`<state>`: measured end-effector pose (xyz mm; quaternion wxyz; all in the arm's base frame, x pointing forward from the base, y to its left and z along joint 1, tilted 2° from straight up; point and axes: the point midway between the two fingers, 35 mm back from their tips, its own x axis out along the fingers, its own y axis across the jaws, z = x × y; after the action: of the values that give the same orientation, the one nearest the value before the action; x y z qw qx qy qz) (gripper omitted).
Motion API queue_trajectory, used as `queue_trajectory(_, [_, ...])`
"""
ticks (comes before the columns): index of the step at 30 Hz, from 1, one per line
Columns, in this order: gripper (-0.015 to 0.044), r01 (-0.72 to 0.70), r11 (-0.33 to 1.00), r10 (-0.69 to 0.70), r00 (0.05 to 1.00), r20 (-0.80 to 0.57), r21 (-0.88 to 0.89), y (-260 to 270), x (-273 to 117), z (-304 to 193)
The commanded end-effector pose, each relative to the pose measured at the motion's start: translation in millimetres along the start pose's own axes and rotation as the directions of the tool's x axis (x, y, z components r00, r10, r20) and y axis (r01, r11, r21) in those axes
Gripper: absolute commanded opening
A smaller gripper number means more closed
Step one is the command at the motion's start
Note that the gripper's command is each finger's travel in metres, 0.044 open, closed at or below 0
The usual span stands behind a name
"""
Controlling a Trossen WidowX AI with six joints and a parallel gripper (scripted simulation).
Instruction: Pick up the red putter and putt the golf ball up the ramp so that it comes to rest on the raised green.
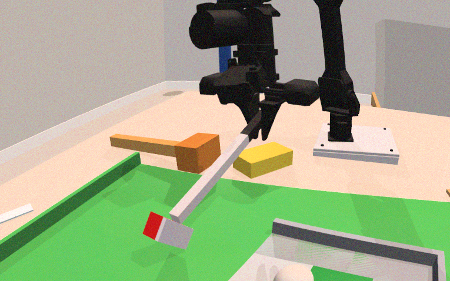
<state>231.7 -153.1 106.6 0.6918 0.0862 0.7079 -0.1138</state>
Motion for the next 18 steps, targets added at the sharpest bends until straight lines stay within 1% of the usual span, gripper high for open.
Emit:
queue_trajectory(1, [0.0000, 0.010, 1.000, -0.010, 1.000, 0.028, 0.004, 0, -25, 4])
queue_trajectory(7, [0.0000, 0.009, 1.000, -0.010, 1.000, 0.028, 0.004, 1, -50, 1])
queue_trajectory(10, [0.0000, 0.009, 1.000, -0.010, 1.000, 0.028, 0.004, 1, -51, 1])
queue_trajectory(11, [0.0000, 0.004, 1.000, -0.004, 1.000, 0.016, -0.001, 1, -41, 1])
queue_trajectory(18, [0.0000, 0.004, 1.000, -0.004, 1.000, 0.016, -0.001, 1, -41, 1])
